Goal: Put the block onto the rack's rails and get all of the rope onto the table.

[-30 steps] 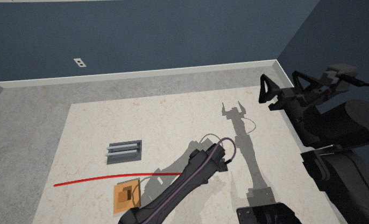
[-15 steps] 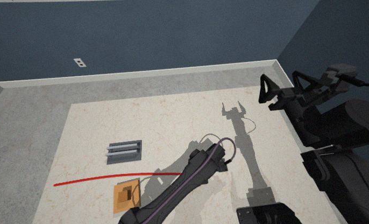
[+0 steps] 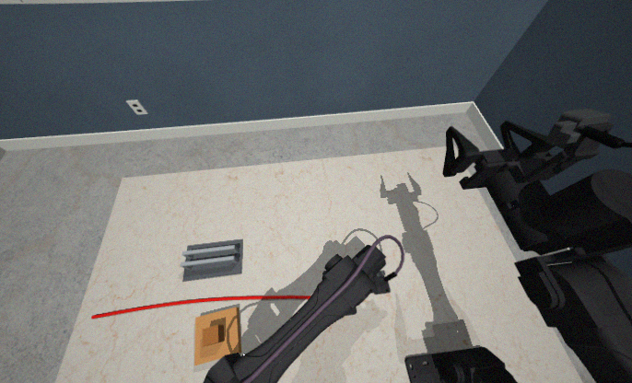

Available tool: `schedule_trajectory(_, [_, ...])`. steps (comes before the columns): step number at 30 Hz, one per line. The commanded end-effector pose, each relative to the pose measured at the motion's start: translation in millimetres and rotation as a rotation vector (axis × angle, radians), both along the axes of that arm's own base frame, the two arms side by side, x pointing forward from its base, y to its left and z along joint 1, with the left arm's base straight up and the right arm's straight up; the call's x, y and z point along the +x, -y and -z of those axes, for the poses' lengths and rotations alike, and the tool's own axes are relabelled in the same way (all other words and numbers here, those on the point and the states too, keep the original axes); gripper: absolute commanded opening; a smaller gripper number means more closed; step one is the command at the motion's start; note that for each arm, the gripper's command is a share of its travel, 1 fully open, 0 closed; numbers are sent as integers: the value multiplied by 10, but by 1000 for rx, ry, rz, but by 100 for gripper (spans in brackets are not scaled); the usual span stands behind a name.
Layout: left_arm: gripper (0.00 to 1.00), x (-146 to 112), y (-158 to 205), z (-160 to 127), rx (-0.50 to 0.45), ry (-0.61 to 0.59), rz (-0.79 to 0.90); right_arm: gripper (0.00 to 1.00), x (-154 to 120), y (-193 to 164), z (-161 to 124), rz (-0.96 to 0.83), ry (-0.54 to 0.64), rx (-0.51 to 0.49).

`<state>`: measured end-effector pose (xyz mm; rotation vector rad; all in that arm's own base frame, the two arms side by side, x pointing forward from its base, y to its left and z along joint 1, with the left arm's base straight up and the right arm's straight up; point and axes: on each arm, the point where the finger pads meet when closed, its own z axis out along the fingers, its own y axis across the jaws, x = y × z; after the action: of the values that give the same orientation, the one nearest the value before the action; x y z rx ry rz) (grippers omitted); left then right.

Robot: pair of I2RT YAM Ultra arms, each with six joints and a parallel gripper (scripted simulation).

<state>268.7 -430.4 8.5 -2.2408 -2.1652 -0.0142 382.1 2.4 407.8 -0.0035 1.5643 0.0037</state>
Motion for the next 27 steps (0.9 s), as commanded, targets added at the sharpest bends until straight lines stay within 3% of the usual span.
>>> schedule_trajectory(1, [9, -105, 71, 3, -2, -16, 7, 100, -108, 80, -387, 26, 84, -9])
schedule_trajectory(27, [9, -135, 45, 122, 22, -29, 17, 100, -108, 80, -387, 26, 84, -9])
